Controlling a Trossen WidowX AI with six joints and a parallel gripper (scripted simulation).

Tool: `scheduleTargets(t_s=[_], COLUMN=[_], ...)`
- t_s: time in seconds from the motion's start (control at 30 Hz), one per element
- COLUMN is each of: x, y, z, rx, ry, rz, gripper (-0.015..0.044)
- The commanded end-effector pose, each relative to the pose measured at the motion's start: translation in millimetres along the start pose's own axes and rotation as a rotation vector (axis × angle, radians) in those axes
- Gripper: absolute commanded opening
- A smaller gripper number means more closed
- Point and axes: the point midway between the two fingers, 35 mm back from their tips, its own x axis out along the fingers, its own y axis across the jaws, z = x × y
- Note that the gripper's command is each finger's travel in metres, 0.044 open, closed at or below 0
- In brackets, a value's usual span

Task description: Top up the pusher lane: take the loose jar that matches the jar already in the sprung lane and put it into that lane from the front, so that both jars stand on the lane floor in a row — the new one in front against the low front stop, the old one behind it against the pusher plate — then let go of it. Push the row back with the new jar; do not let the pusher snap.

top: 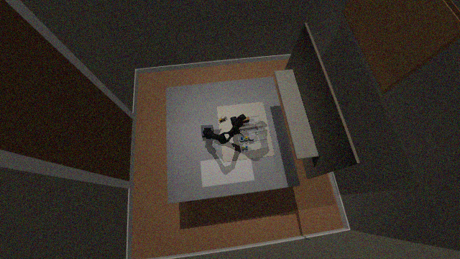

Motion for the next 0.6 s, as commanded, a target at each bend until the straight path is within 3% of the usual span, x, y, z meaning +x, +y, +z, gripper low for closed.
scheduleTargets(t_s=[0.0,0.57], x=[0.0,0.3], y=[0.6,0.7], z=[5.1,11.1], rx=[0.001,0.001], ry=[-0.008,-0.009], rz=[-0.002,-0.002], gripper=[0.0000,0.0000])
